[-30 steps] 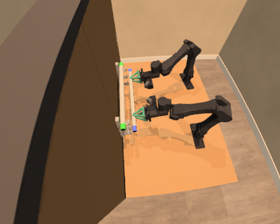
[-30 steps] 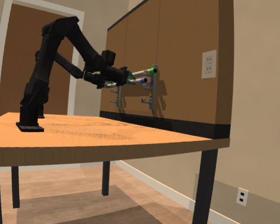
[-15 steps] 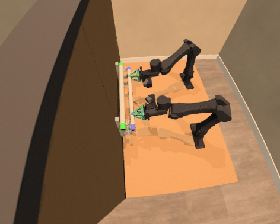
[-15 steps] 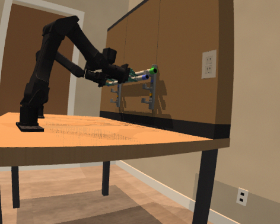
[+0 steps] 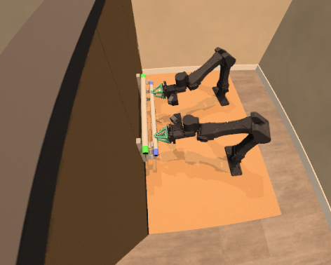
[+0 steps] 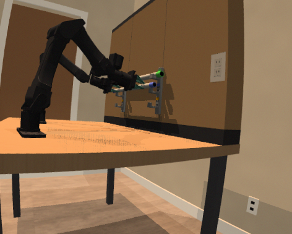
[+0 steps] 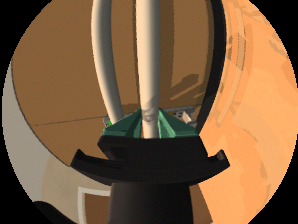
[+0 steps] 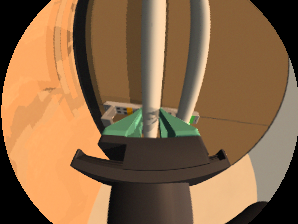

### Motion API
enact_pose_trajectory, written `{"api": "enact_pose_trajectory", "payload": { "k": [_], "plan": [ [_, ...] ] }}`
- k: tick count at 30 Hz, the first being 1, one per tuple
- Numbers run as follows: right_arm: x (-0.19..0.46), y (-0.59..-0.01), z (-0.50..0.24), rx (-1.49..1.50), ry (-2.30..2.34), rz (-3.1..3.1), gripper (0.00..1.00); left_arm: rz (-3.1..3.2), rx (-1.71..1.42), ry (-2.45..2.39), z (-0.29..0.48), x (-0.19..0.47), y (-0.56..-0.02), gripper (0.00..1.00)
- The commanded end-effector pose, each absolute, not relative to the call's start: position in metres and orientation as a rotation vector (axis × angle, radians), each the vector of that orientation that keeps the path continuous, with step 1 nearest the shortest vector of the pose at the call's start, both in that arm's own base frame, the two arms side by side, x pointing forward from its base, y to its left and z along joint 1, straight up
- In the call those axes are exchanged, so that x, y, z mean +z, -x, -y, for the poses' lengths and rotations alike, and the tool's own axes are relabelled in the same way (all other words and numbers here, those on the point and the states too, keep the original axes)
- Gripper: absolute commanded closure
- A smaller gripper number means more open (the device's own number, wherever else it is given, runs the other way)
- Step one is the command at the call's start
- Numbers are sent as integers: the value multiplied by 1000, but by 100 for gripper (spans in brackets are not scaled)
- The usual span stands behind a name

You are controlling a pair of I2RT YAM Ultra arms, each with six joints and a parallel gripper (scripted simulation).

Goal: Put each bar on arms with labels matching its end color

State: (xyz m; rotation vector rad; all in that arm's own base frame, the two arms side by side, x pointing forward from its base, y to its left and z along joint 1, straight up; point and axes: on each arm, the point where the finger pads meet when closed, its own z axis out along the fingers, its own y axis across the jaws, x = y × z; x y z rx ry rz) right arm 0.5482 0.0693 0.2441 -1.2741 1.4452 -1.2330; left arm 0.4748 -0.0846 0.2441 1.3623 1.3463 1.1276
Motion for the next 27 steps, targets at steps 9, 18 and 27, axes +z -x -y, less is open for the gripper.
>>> {"api": "enact_pose_trajectory", "payload": {
  "k": [9,18,27],
  "plan": [
    [318,-572,-65,-1319,1132,-1317,100,-1219,1219,-1201,81,318,-500,100],
    [320,-578,-64,-1318,1132,-1317,100,-1220,1219,-1201,81,320,-506,100],
    [319,-586,-63,-1318,1132,-1317,100,-1220,1219,-1201,81,318,-514,100]
  ]
}}
